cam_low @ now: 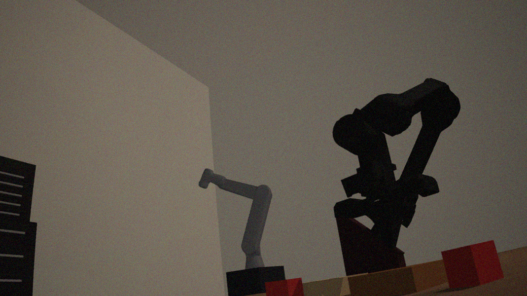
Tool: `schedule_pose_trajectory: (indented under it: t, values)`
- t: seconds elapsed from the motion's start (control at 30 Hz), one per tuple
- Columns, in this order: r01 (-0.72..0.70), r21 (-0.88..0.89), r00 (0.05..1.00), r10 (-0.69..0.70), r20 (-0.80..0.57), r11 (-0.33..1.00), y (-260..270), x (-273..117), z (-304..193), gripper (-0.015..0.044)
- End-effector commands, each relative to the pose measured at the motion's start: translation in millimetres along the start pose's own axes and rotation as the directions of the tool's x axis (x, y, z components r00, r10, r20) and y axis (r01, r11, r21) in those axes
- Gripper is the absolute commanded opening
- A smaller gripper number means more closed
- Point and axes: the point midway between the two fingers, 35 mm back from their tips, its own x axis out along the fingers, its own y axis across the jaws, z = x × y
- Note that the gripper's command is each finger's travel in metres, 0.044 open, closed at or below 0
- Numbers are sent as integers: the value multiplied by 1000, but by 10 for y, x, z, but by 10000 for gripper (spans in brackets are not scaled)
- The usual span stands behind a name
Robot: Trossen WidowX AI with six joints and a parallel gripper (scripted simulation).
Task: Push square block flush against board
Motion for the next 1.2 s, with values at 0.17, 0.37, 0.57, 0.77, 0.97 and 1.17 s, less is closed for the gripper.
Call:
schedule_pose_trajectory:
  t: [0.17, 0.37, 0.57, 0.77, 0.97, 1.17]
  values:
    - [-19, 43, 999, 20, -31, 999, 591, 19, 56, 0]
    - [-20, 43, 999, 21, -32, 999, 604, 531, 50, 0]
    - [-20, 43, 999, 22, -32, 999, 605, 560, 51, 0]
    - [-20, 42, 999, 22, -32, 999, 605, 561, 96, 0]
    - [-20, 42, 999, 22, -32, 999, 605, 562, 150, 0]
    - [-20, 42, 999, 21, -32, 999, 603, 564, 205, 0]
